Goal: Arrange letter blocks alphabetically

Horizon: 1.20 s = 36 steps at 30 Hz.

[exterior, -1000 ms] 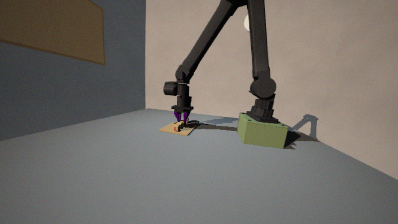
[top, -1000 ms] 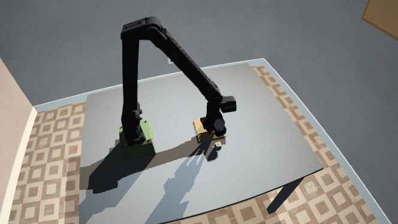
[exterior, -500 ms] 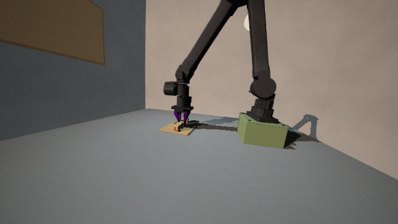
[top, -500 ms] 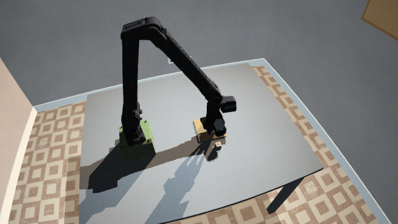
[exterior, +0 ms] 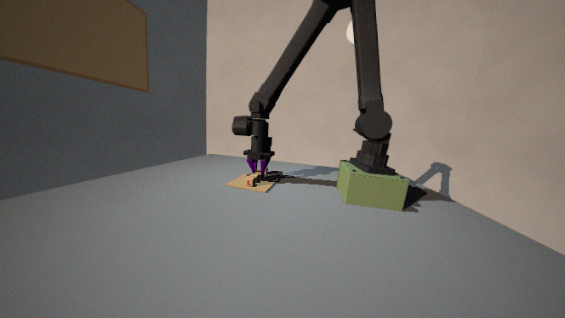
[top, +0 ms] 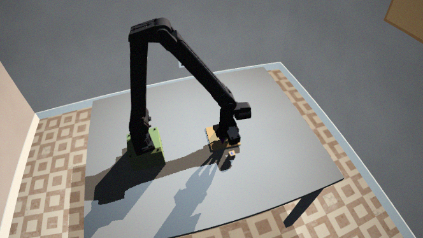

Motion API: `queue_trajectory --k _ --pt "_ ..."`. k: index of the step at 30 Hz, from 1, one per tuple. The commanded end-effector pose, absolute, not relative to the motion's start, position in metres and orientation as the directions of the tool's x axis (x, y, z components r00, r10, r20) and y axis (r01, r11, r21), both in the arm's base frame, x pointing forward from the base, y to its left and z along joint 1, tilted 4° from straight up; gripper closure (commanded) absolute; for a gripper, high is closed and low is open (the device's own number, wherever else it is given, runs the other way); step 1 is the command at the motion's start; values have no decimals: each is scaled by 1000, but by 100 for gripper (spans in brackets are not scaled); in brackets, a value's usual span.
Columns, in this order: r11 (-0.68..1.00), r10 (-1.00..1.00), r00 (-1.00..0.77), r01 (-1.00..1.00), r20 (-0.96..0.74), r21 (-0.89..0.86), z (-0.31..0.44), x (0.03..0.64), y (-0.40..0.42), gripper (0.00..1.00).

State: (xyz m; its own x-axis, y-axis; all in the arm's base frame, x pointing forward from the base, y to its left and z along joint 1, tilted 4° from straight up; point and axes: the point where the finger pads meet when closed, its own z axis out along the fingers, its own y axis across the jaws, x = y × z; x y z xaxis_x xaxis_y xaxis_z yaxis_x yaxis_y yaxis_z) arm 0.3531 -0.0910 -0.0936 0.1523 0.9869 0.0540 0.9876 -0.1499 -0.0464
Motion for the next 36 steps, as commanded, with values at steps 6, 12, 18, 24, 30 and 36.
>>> queue_trajectory --k 6,12,18,24,30,36 --pt "-154 987 153 988 47 4 -84 383 -96 80" --pt "-154 987 153 988 46 12 -82 385 -97 80" --pt "-154 987 153 988 46 12 -82 385 -97 80" --pt "-154 987 153 988 46 12 -82 385 -97 80" --pt "-154 987 153 988 46 12 -82 385 -97 76" --pt "-153 987 153 988 46 12 -82 385 -97 68"
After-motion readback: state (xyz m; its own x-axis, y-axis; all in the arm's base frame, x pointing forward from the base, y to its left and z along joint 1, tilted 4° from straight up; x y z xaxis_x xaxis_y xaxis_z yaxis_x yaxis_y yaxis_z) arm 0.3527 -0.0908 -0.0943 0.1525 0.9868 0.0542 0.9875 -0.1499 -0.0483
